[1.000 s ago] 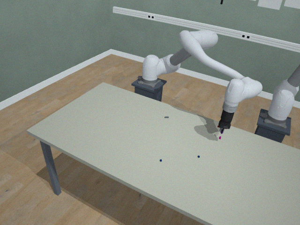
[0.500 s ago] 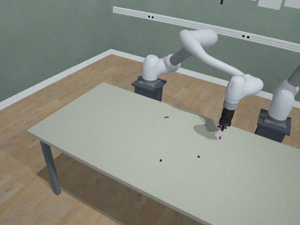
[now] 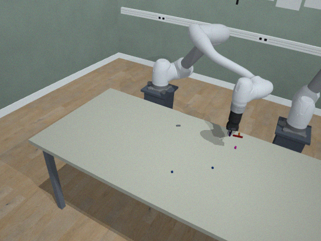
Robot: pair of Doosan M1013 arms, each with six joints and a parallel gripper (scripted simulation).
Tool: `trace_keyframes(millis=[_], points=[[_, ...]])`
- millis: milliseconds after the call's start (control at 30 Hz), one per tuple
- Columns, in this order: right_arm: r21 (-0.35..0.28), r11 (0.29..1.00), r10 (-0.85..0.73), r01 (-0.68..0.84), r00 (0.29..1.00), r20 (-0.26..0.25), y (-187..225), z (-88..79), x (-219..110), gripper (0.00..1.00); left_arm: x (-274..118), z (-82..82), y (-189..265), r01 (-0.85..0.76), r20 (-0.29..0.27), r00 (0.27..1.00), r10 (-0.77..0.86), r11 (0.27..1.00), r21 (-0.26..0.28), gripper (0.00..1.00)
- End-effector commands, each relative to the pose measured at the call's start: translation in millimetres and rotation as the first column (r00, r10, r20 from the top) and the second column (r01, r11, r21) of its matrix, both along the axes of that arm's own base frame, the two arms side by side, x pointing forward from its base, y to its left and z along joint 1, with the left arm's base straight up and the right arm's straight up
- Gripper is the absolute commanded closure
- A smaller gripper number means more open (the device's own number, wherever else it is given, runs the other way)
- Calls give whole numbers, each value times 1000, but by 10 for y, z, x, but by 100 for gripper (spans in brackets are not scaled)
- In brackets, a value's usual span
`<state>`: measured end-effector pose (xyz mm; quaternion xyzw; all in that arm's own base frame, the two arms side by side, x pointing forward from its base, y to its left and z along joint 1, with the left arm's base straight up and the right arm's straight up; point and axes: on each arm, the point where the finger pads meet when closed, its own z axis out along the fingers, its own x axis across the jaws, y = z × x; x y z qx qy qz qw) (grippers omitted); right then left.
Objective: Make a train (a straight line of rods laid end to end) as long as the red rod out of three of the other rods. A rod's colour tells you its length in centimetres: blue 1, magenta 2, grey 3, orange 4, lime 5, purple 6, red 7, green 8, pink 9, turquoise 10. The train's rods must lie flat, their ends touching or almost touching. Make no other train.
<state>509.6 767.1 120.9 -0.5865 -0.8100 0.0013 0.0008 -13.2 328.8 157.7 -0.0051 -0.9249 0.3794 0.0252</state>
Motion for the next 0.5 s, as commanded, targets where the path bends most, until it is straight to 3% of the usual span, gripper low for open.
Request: trace_keyframes(millis=[0, 267, 467], points=[[2, 1000, 4, -4, 1000, 6, -16, -13, 25, 76, 0, 11, -42, -5, 5, 1000, 5, 1000, -6, 0], [2, 1000, 4, -4, 1000, 7, -11, -21, 29, 76, 0, 11, -42, -5, 5, 1000, 5, 1000, -6, 0], [-1, 1000, 4, -4, 1000, 4, -21, -153, 25, 76, 0, 11, -42, -5, 5, 1000, 5, 1000, -6, 0]])
